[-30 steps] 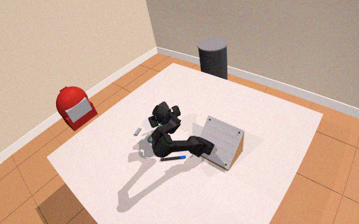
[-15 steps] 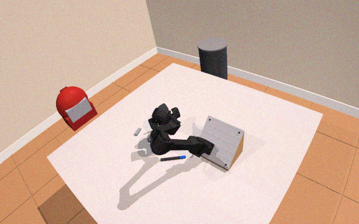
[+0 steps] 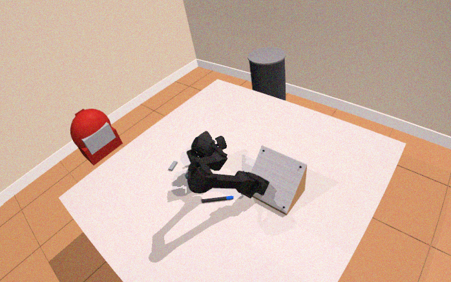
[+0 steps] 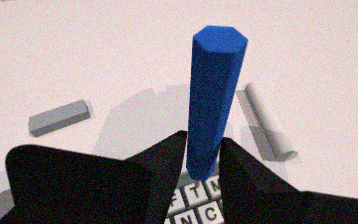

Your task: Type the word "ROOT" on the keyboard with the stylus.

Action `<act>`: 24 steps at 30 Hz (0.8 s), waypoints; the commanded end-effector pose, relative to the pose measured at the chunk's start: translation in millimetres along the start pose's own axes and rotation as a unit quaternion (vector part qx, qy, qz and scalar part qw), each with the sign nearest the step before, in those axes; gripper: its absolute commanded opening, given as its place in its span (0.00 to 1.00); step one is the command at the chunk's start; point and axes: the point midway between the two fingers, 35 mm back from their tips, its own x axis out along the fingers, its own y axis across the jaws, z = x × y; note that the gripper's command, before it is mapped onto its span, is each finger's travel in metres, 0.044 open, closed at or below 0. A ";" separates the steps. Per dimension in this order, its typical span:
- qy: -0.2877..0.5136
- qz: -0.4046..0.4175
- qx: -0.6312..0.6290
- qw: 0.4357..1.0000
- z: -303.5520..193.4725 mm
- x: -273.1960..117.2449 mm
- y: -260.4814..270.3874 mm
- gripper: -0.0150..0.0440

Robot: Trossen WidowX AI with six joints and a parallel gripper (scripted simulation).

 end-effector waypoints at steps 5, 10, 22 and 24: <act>-0.001 -0.003 0.003 1.000 -4.6 2.8 -1.8 0.39; -0.001 -0.003 0.003 1.000 -7.1 4.1 -1.9 0.39; -0.001 -0.003 0.003 1.000 -11.8 6.5 -2.2 0.39; -0.001 -0.003 0.003 1.000 -12.5 6.9 -2.2 0.39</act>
